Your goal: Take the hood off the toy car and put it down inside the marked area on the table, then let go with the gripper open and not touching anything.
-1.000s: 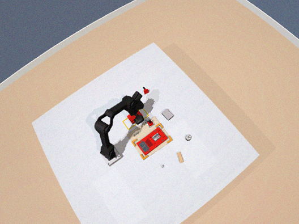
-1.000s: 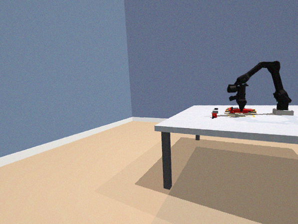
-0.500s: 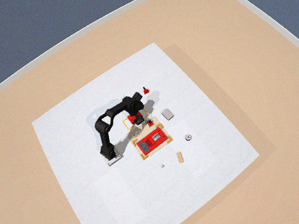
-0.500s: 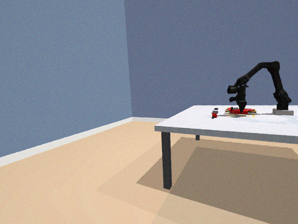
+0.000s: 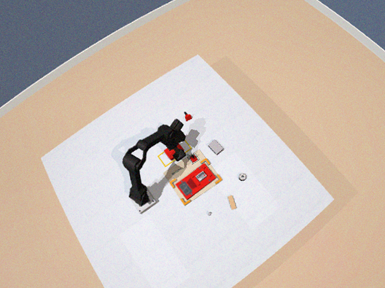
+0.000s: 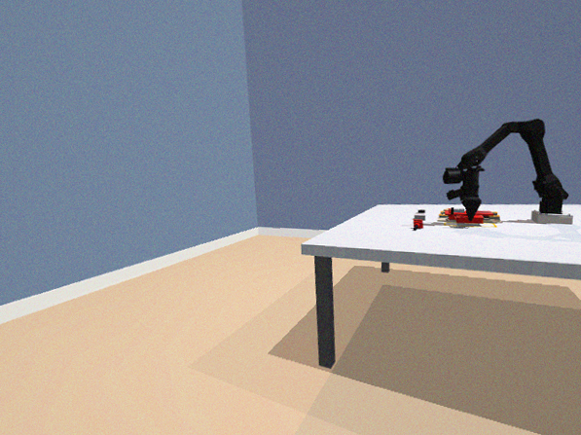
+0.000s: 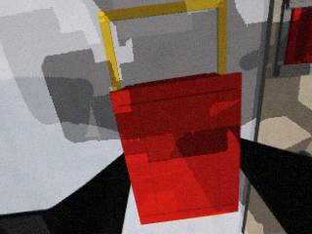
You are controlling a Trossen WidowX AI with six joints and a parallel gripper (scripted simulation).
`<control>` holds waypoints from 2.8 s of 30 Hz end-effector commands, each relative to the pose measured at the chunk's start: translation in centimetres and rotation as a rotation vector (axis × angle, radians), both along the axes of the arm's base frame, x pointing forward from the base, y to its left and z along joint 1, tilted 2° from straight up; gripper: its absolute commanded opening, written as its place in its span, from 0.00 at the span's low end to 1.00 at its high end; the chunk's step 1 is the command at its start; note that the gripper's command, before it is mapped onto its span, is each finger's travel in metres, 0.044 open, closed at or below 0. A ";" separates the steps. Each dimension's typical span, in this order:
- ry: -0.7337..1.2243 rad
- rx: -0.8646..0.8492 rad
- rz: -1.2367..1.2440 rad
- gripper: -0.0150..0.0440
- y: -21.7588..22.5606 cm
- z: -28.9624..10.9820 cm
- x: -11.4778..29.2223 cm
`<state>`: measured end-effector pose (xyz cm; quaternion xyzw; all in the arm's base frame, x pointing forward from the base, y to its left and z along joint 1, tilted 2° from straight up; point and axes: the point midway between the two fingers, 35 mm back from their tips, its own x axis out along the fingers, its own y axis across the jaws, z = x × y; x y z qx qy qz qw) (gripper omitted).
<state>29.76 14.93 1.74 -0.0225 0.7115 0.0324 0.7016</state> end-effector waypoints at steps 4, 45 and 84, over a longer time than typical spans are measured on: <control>0.001 0.003 -0.006 0.25 0.1 -0.4 0.0; -0.001 0.006 0.000 1.00 -0.1 5.2 0.2; -0.001 0.007 0.000 1.00 -0.1 6.1 0.1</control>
